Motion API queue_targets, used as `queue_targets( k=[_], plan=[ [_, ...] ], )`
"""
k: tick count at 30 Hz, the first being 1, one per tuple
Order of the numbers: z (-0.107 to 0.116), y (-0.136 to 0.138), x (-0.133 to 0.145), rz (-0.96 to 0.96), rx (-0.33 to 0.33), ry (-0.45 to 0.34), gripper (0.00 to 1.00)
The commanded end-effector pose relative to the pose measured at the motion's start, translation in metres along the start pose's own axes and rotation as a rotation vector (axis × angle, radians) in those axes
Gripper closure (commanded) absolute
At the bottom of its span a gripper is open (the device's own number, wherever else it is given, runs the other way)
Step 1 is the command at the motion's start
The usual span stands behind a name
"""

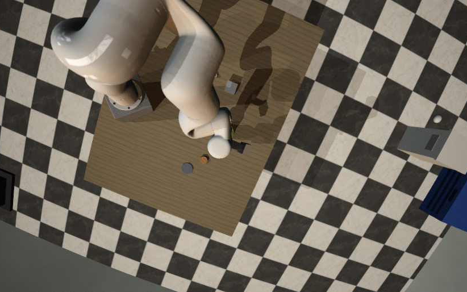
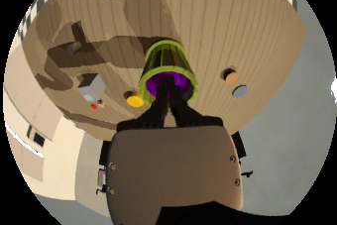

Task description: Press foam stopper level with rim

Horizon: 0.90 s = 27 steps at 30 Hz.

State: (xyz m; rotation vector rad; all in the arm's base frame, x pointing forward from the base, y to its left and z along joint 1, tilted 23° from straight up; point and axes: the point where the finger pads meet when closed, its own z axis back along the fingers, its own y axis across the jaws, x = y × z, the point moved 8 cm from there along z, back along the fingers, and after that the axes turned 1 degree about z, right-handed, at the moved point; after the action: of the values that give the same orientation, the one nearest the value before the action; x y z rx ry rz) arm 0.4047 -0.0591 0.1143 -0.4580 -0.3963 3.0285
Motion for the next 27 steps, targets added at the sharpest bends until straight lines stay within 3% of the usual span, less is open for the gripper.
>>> queue_targets(
  k=[1, 13, 27],
  plan=[
    [0.008, 0.000, -0.001, 0.000, 0.001, 0.003, 1.00],
    [0.042, 0.000, -0.001, 0.000, 0.001, 0.003, 1.00],
    [0.064, 0.000, -0.001, 0.000, 0.001, 0.003, 1.00]
  ],
)
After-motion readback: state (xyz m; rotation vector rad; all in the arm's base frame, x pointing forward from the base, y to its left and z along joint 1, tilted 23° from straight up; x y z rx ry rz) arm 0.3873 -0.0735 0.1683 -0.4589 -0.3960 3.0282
